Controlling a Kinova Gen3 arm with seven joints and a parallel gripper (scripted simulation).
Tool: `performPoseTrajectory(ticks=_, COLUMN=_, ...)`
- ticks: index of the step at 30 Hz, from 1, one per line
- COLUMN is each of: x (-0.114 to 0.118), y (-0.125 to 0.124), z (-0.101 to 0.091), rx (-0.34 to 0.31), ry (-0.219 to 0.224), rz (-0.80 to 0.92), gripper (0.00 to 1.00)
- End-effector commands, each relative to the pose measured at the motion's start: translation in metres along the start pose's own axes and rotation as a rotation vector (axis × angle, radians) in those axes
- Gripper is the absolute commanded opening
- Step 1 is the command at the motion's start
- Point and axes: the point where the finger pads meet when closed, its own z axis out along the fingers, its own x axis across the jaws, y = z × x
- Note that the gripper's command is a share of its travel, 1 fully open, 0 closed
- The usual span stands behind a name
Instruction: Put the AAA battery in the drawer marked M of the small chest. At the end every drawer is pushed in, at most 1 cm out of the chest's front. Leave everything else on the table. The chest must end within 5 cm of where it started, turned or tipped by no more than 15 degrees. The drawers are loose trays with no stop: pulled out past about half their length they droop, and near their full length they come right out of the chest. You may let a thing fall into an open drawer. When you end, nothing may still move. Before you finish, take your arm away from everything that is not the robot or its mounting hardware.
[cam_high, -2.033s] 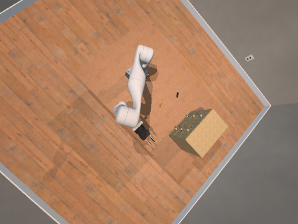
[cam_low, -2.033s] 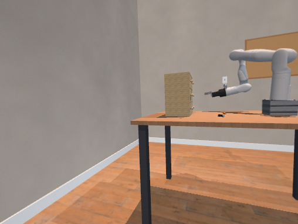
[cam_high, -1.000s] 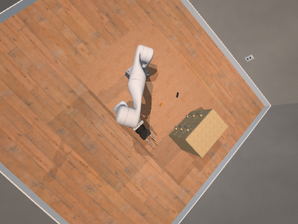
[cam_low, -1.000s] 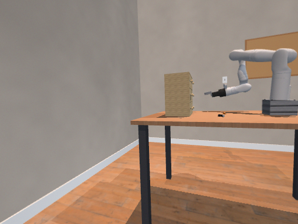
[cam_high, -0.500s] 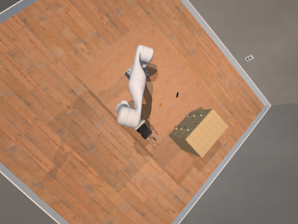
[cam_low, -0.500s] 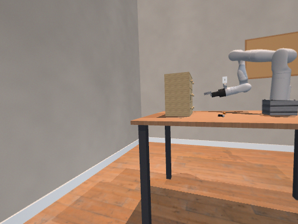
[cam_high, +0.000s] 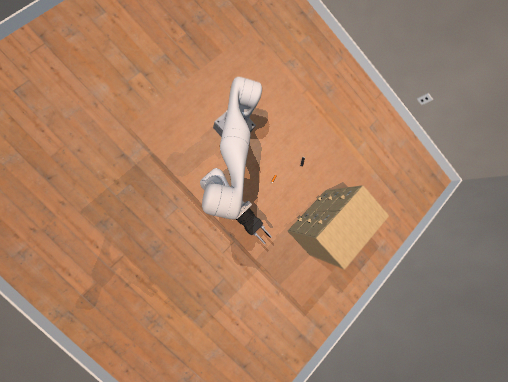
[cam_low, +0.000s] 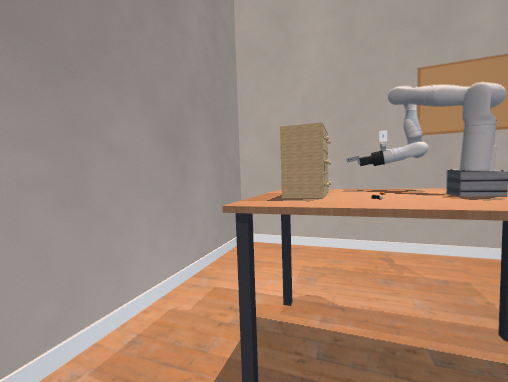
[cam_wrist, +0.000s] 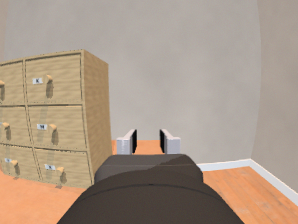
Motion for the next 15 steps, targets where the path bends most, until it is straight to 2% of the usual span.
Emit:
performPoseTrajectory(ticks=1, x=-0.004, y=0.0, z=0.001, rx=-0.001, ry=-0.004, rz=0.003, gripper=0.67)
performPoseTrajectory(ticks=15, x=-0.031, y=0.001, z=0.009, rx=-0.001, ry=-0.004, rz=0.003, gripper=0.67)
